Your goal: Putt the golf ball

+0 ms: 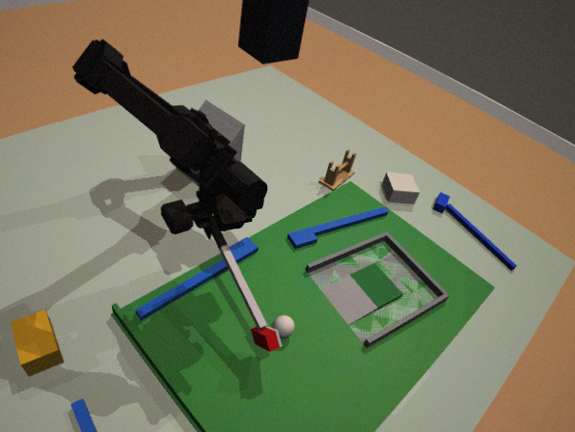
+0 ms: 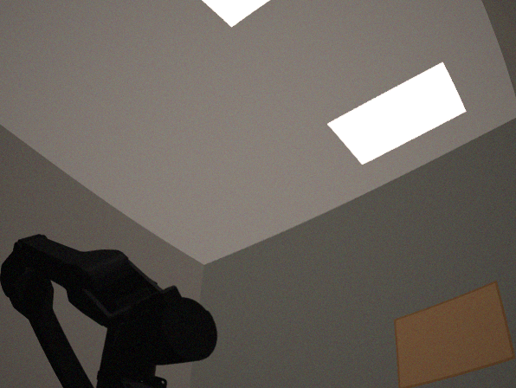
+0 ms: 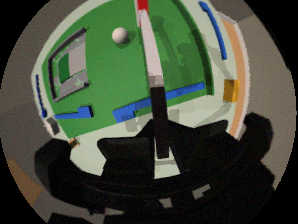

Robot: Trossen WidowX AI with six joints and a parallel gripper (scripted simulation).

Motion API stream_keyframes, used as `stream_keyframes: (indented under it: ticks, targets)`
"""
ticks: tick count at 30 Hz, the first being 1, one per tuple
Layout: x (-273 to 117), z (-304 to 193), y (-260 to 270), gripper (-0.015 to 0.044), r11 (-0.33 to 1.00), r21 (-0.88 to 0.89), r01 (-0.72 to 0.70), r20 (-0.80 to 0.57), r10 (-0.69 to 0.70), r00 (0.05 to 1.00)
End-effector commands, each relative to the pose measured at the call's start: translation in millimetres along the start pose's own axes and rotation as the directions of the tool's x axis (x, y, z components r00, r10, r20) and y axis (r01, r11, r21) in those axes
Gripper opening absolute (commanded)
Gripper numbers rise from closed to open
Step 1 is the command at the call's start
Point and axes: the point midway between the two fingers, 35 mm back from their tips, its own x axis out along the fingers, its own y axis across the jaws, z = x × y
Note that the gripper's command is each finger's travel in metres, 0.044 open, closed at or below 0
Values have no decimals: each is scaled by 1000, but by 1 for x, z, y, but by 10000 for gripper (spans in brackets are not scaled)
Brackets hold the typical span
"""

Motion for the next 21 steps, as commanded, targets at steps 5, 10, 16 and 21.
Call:
stream_keyframes:
  ticks: [5,10,16,21]
  targets:
    - [10,1,0,0,1000,-4,1,4,-1,1000]
    - [18,1,0,0,1000,-4,1,4,-1,1000]
    - [27,0,0,0,1000,-4,2,5,-2,1000]
    - [25,0,-1,0,1000,1,6,2,-6,1000]
